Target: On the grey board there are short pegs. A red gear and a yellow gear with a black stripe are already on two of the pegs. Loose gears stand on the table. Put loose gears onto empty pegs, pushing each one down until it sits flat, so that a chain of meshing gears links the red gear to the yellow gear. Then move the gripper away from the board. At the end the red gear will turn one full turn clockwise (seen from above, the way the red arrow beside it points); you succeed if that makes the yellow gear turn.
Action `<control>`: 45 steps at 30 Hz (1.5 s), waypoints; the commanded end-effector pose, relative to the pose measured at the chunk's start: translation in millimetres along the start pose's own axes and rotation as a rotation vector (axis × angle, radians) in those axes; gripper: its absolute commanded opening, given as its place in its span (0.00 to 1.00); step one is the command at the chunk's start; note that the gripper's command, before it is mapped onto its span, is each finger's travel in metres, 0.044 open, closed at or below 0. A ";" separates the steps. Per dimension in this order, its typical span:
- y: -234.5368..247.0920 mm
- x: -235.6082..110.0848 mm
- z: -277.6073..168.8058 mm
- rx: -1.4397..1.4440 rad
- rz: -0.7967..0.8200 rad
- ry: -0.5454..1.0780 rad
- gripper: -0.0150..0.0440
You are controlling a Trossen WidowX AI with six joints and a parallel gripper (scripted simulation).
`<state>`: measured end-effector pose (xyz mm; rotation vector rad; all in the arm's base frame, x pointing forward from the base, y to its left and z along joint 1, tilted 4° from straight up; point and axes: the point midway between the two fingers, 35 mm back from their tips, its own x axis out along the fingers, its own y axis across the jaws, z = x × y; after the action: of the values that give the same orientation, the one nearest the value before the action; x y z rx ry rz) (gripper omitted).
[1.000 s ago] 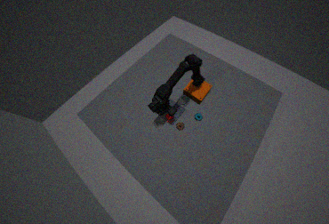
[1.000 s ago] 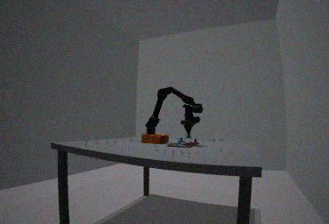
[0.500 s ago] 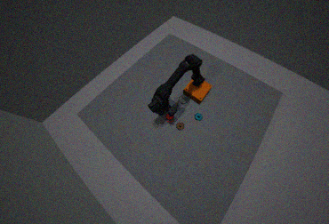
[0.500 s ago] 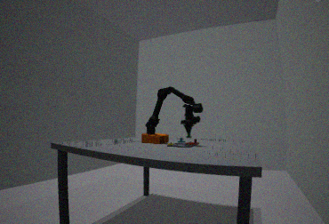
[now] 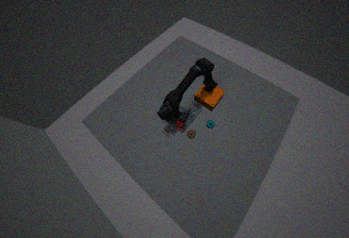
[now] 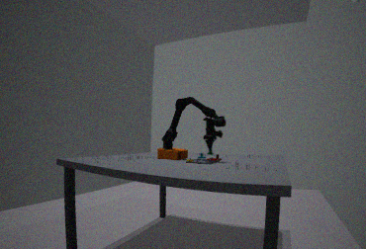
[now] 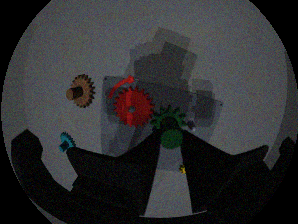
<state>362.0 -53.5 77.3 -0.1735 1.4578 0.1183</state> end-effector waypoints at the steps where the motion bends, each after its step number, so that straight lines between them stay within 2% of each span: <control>1: 1.0 9.7 -1.7 -0.042 0.008 0.009 0.25; 9: 0.9 19.4 -1.2 0.029 0.008 0.009 0.25; 23: 1.4 41.2 -2.0 0.383 0.006 0.011 0.25; 26: 1.0 36.9 -1.8 0.412 0.006 0.011 0.25; 33: 1.3 37.2 -1.2 0.331 0.006 0.010 0.25; 45: 1.5 38.5 -2.2 0.017 0.008 0.009 0.25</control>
<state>364.0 -53.5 40.1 -0.0976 1.4706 0.0562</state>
